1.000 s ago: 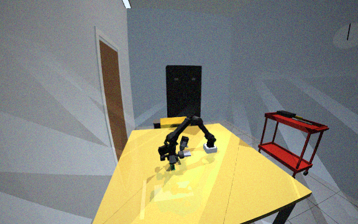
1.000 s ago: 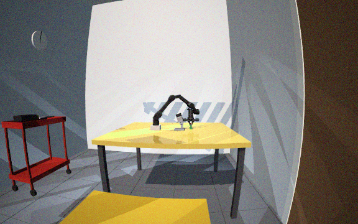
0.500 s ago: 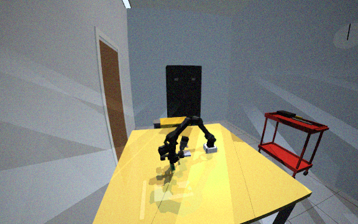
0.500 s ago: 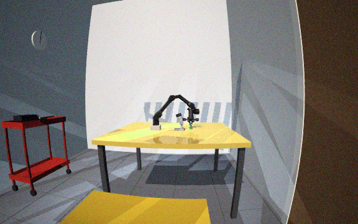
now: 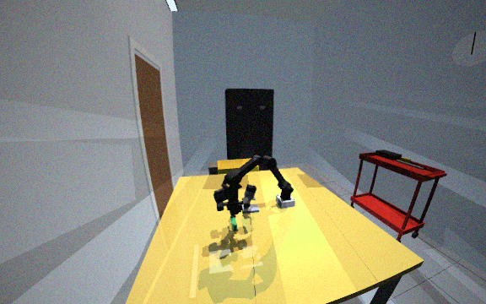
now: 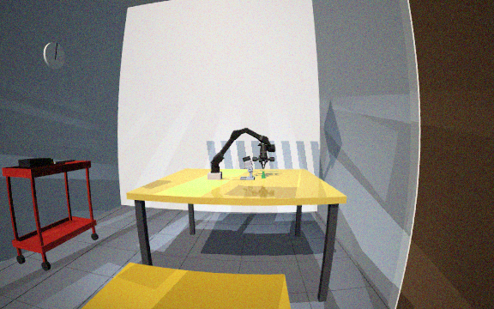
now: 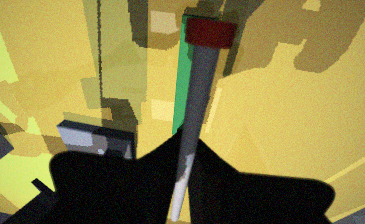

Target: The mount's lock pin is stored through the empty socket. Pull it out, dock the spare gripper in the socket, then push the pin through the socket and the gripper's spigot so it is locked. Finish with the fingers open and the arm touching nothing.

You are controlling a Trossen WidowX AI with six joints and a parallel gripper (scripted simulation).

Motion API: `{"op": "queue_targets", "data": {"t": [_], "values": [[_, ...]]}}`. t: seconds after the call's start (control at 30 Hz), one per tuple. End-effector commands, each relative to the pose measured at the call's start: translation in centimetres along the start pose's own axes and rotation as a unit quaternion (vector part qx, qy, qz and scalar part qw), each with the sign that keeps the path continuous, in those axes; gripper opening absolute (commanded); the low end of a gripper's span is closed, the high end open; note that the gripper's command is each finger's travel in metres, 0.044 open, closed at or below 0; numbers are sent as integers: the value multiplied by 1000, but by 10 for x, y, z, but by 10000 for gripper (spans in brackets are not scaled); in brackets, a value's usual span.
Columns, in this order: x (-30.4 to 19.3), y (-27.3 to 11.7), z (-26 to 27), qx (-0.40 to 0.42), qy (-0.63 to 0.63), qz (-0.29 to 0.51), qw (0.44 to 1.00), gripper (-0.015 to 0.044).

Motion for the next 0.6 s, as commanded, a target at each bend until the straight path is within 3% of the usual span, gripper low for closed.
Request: {"op": "queue_targets", "data": {"t": [0.0, 0.57], "values": [[-3, -15, 1, -6, -1, -3, 1000, 0], [-2, -11, 5, 0, 8, 0, 1000, 0]]}}
Point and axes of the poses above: the point midway between the two fingers, 35 mm back from their tips, its own y axis out along the fingers, its own z axis across the jaws, x = y × z, the point moved 1 cm from there along -y, back along the fingers, and after that the axes turned 14 degrees about -y, right-handed, at the moved point
